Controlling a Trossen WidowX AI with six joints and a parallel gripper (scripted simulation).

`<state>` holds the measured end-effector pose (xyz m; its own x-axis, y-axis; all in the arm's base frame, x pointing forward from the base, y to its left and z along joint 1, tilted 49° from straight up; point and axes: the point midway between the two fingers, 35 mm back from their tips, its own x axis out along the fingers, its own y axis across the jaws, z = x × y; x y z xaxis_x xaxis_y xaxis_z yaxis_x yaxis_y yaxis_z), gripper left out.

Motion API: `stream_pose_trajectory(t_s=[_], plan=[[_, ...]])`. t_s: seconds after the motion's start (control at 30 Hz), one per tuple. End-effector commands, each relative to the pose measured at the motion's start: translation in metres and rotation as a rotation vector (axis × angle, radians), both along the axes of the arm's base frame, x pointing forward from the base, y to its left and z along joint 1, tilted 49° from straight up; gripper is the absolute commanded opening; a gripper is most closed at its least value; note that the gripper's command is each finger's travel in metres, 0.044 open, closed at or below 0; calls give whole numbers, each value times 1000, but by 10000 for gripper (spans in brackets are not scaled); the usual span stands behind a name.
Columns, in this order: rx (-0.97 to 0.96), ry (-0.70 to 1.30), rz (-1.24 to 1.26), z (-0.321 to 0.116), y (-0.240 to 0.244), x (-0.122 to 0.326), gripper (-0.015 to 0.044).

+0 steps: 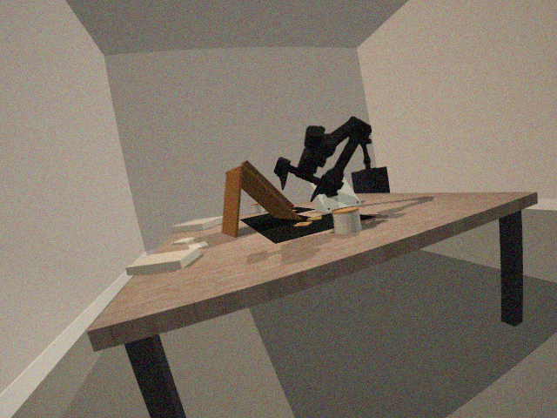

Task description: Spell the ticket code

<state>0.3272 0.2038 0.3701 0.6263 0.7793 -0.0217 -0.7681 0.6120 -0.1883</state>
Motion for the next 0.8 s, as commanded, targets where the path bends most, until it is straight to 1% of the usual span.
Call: stream_pose_trajectory(t_s=[0.0,0.4,0.77], plan=[[-33,10,-86,-6,-28,17,440],[-128,70,-334,-32,-120,52,440],[-204,150,-559,-55,-213,60,440]])
